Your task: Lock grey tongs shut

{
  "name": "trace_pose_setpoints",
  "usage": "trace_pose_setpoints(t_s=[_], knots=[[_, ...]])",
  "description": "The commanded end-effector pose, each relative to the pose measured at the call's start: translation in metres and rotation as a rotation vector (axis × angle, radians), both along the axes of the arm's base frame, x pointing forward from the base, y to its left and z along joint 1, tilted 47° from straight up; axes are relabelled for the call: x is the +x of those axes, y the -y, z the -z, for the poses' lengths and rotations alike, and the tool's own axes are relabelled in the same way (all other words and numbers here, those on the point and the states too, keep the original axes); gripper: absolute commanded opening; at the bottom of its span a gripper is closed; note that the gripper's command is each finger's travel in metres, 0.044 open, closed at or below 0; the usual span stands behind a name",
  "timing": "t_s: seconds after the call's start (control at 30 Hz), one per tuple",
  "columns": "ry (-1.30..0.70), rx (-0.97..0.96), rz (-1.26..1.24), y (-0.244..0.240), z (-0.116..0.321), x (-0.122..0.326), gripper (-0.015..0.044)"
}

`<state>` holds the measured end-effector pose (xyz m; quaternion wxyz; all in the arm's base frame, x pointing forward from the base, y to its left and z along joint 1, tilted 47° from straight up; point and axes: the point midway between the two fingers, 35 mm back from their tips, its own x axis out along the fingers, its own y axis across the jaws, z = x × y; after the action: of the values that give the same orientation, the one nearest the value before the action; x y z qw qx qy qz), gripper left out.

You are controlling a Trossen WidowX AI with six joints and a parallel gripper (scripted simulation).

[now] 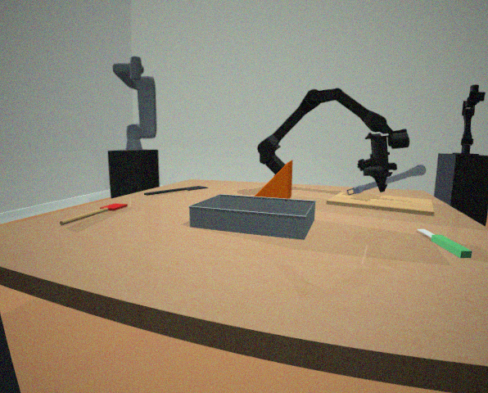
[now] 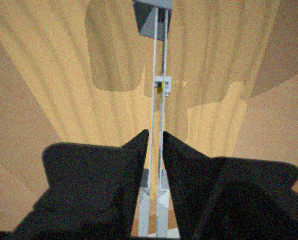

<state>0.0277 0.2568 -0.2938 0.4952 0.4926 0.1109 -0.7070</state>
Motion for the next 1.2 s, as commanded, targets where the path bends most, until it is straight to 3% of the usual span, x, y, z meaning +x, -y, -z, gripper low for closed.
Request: trace_pose_setpoints(t_s=[0.0,0.07,0.8,0.97,1.17], knots=[[-0.006,0.000,-0.001,0.003,0.001,-0.001,-0.0150],[-0.006,0.000,-0.001,0.003,0.001,-0.001,-0.0150],[-0.001,-0.001,0.000,0.002,0.001,0.000,0.0427],[-0.005,-0.012,0.001,0.000,-0.014,-0.004,0.0440],[-0.022,-0.076,0.003,0.002,-0.094,-0.027,0.0440]])
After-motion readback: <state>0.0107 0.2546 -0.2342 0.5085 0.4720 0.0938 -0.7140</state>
